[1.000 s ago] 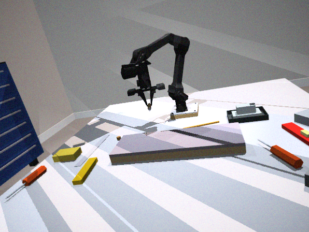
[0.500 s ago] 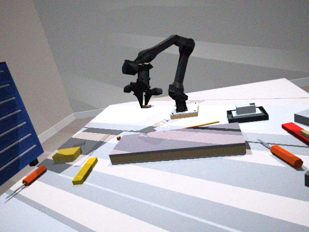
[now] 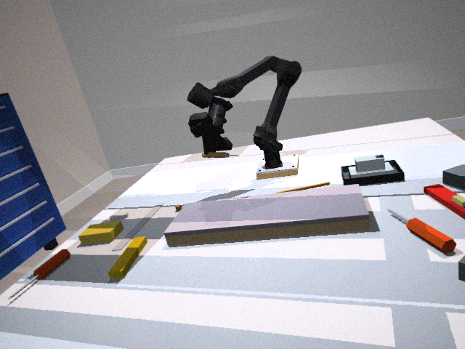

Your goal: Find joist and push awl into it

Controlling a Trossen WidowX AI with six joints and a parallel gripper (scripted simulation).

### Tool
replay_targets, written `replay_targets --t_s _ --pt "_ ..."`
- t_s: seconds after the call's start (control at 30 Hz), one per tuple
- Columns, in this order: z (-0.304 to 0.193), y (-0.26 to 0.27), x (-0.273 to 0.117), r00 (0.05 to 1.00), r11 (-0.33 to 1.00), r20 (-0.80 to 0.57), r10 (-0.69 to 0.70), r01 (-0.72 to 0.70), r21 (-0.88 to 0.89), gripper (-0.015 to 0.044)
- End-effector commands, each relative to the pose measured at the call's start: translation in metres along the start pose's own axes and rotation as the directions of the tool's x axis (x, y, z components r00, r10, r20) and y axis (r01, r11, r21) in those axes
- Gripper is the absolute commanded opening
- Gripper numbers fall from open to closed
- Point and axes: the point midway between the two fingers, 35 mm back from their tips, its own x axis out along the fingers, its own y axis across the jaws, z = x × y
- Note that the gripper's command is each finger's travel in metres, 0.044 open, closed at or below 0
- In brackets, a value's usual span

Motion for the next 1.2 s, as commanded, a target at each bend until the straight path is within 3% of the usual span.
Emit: replay_targets --t_s 0.0,0.2,0.4,0.63,0.9,0.93,1.17 --pt "-0.002 0.010 -0.003 0.996 0.983 -0.010 0.090 -0.091 -0.161 0.0000" --pt "-0.006 0.025 -0.009 0.974 0.881 -0.028 0.223 -0.214 -0.423 0.0000" --pt "-0.012 0.037 -0.018 0.938 0.694 -0.058 0.342 -0.293 -0.658 0.0000" --pt "-0.022 0.048 -0.031 0.882 0.392 -0.107 0.458 -0.309 -0.867 0.0000" --pt "-0.037 0.056 -0.047 0.810 -0.007 -0.180 0.558 -0.212 -0.977 0.0000" --pt "-0.031 0.054 -0.040 0.836 0.130 -0.151 0.527 -0.255 -0.958 0.0000" --pt "-0.043 0.058 -0.025 0.840 0.105 -0.181 0.512 -0.270 -0.957 0.0000"
